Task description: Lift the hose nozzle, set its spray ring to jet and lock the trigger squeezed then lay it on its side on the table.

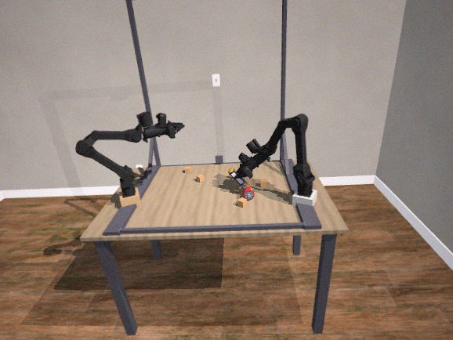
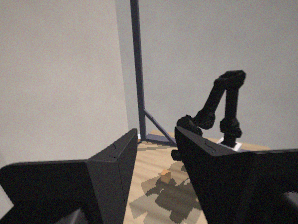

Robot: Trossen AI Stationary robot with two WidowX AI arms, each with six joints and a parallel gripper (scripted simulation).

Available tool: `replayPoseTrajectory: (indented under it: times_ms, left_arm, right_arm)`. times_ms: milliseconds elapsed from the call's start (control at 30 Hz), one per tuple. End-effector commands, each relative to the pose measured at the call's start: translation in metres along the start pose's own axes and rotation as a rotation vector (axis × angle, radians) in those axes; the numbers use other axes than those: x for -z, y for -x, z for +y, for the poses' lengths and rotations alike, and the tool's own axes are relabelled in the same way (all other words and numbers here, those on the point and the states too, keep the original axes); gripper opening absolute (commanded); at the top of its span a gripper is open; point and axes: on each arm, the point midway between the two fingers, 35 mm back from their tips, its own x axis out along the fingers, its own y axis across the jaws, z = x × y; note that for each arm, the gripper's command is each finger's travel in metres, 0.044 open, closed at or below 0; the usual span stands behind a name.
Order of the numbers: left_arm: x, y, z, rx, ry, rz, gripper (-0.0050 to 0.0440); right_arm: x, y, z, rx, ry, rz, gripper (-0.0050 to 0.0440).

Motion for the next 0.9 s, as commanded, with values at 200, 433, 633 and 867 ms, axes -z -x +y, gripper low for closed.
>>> replayPoseTrajectory:
  times_ms: [200,433,633,867]
  left_arm:
    - [-0.02,-0.011,-0.004,0.007,0.033,0.078,0.017]
    - [-0.024,-0.021,-0.004,0.006,0.029,0.162,0.017]
    - [-0.021,-0.022,-0.003,0.003,0.026,0.165,0.017]
    - [-0.026,-0.031,-0.003,0.006,0.031,0.242,0.017]
  right_arm:
    - [-0.007,0.001,0.001,-0.005,-0.002,-0.016,0.0173]
    - [-0.007,0.001,0.001,-0.005,-0.002,-0.016,0.0173]
    - [-0.007,0.001,0.001,-0.005,-0.002,-0.016,0.0173]
    - [-0.007,0.001,0.001,-0.005,-0.002,-0.016,0.0173]
